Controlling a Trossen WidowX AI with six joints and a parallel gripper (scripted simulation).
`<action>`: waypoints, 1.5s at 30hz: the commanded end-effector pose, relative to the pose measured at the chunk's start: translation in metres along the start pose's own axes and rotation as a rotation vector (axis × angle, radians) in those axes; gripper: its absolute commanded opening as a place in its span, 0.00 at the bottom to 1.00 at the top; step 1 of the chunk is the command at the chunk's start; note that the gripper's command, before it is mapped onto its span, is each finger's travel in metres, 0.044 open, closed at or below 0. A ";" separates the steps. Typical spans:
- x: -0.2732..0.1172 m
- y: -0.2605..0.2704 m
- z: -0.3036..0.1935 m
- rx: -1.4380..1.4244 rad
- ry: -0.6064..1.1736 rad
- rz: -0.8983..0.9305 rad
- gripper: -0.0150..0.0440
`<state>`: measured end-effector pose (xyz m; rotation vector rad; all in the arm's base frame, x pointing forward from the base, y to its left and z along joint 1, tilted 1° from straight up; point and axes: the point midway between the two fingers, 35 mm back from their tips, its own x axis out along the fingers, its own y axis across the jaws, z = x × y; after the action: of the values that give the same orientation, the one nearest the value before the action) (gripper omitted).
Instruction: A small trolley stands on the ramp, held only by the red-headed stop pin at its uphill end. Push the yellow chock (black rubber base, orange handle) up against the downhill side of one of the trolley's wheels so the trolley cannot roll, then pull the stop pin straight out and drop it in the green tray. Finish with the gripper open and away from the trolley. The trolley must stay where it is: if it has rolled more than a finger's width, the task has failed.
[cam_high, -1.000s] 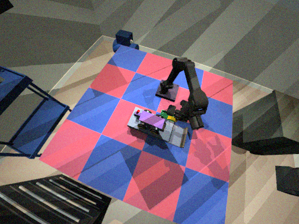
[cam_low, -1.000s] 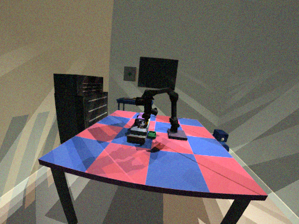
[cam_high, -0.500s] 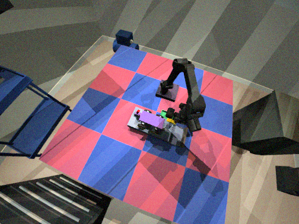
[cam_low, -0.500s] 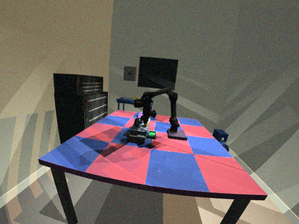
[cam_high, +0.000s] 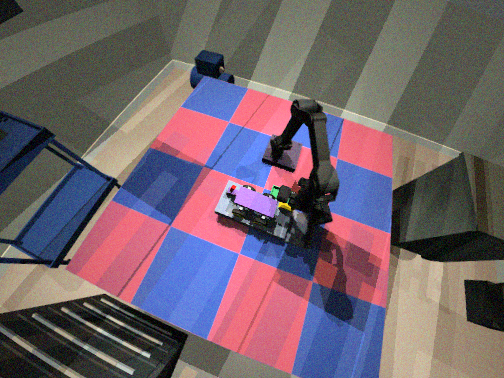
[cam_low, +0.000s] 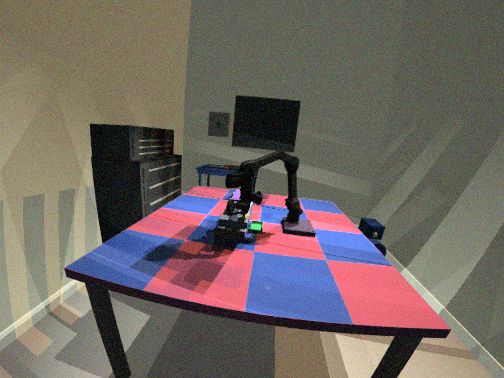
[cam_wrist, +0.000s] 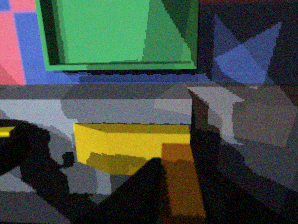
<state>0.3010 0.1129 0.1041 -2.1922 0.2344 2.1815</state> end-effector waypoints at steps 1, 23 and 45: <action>0.010 0.003 0.002 -0.006 -0.006 0.010 0.25; 0.007 0.018 -0.001 -0.006 -0.005 0.012 0.25; 0.004 0.036 -0.004 -0.006 -0.005 0.013 0.25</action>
<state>0.3011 0.0810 0.1034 -2.1934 0.2376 2.1869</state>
